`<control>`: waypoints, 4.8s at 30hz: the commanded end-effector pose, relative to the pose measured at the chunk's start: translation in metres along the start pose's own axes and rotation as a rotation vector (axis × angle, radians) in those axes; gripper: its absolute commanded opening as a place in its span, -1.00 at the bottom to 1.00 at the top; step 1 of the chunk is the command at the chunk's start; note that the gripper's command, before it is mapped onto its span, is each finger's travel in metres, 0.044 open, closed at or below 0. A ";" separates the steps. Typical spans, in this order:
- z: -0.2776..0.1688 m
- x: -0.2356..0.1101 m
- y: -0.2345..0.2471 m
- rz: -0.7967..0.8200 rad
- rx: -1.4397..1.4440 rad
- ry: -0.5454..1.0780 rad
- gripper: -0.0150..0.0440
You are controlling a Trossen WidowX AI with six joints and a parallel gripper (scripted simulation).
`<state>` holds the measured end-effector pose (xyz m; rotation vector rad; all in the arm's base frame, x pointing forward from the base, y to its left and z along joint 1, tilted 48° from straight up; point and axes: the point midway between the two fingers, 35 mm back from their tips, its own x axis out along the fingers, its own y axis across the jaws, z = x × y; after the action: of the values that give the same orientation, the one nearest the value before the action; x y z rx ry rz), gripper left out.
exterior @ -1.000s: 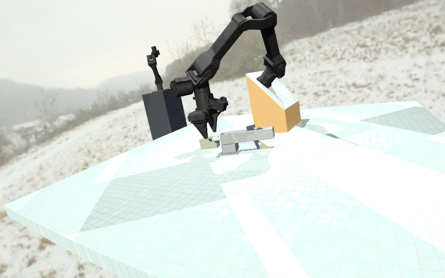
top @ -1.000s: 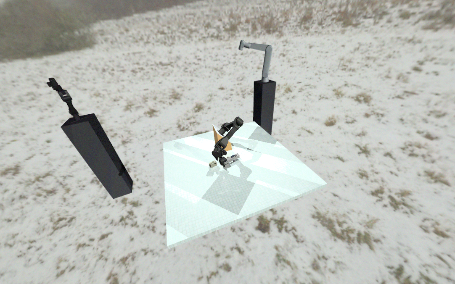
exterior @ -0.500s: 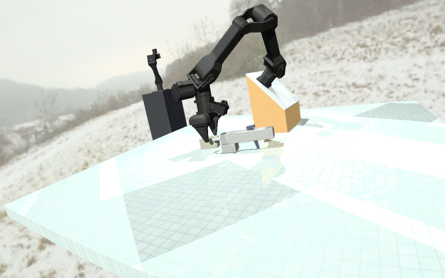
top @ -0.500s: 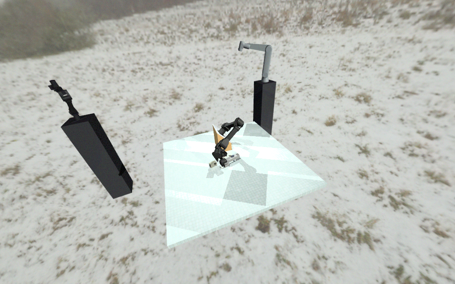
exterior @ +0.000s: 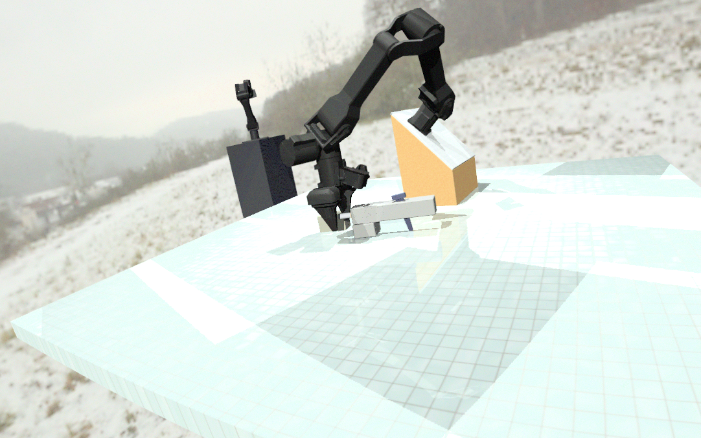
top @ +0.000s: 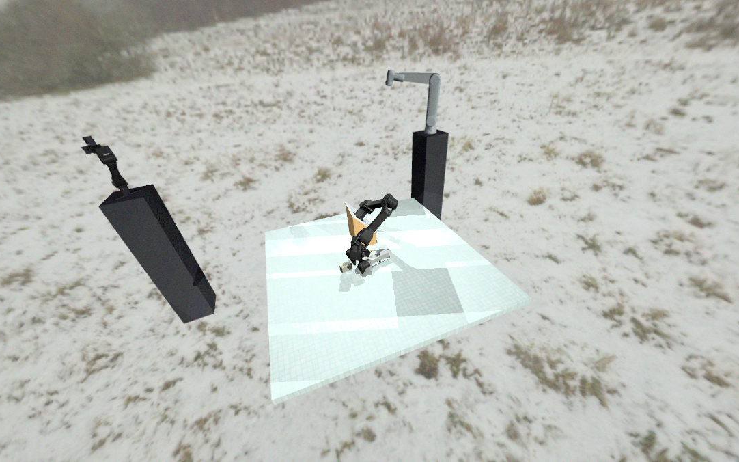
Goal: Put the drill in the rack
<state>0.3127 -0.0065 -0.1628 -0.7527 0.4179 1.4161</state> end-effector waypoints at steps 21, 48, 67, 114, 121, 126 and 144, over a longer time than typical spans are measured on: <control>0.004 0.012 0.001 0.001 0.000 -0.003 -0.16; -0.017 0.012 0.001 0.002 0.004 -0.007 -0.49; -0.036 0.012 0.001 0.004 0.005 -0.009 -0.31; -0.021 0.017 0.000 0.001 -0.001 -0.003 0.91; -0.021 0.017 0.000 0.001 -0.001 -0.003 0.29; -0.021 0.017 0.000 0.001 -0.001 -0.003 -0.16; -0.021 0.014 0.001 0.002 0.003 -0.007 -0.49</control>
<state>0.3176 -0.0094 -0.1880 -0.7465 0.4173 1.4198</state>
